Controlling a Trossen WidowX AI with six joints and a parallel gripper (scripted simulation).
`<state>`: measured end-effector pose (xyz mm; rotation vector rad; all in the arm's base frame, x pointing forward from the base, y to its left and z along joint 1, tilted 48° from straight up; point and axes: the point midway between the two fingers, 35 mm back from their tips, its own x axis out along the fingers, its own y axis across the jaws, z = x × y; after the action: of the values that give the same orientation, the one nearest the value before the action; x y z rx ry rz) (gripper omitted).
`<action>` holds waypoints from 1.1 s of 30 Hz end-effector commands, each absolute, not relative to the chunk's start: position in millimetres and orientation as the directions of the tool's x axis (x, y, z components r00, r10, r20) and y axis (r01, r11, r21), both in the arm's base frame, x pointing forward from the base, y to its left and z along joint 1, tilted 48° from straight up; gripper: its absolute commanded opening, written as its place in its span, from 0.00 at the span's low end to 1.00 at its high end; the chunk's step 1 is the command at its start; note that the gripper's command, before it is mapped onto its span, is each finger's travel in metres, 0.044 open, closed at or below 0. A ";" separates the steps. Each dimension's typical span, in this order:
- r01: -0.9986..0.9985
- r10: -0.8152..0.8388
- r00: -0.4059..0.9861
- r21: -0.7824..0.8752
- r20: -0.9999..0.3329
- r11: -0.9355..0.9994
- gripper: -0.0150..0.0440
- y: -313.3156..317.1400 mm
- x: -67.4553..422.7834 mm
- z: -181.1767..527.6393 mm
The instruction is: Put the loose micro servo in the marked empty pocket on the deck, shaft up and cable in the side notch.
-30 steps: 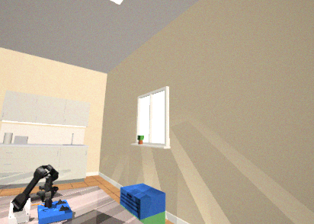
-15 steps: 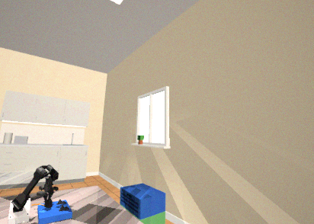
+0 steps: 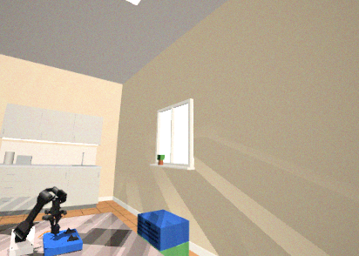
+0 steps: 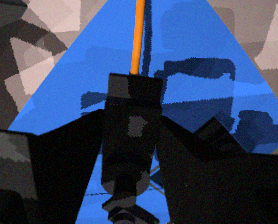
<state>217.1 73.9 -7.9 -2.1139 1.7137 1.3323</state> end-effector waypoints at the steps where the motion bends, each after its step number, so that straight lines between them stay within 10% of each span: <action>1: -0.839 -0.735 -0.023 0.413 -0.678 -0.355 0.25 76.2 217.3 -4.7; 33: -0.848 -0.737 -0.023 0.403 -0.675 -0.343 0.25 36.5 242.8 37.2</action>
<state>243.5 38.5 33.9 -2.0987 1.7178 1.3169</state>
